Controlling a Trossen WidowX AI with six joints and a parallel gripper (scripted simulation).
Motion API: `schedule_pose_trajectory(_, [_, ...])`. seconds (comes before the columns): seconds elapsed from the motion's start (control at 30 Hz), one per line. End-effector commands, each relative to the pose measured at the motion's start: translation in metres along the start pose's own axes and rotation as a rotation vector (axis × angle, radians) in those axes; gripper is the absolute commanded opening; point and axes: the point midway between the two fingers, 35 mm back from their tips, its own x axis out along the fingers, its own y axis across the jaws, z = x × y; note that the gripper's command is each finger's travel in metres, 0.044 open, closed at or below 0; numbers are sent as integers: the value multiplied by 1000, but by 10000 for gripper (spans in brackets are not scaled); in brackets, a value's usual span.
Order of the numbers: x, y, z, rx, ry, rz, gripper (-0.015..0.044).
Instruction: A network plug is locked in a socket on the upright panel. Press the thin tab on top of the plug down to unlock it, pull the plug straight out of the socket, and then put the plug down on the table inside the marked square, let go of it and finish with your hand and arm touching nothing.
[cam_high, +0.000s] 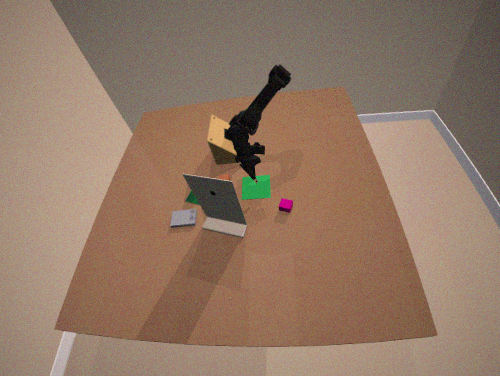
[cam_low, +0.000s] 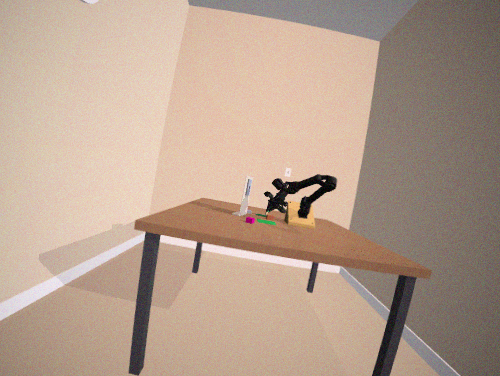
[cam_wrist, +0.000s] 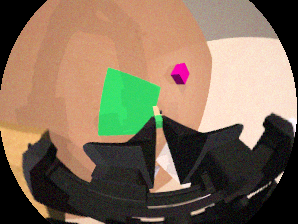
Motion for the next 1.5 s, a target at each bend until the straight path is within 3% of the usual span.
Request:
schedule_pose_trajectory(0.0, [4,6,-1,10,3,7,0])
schedule_pose_trajectory(1.47, [35,29,3,14,-3,-3,0])
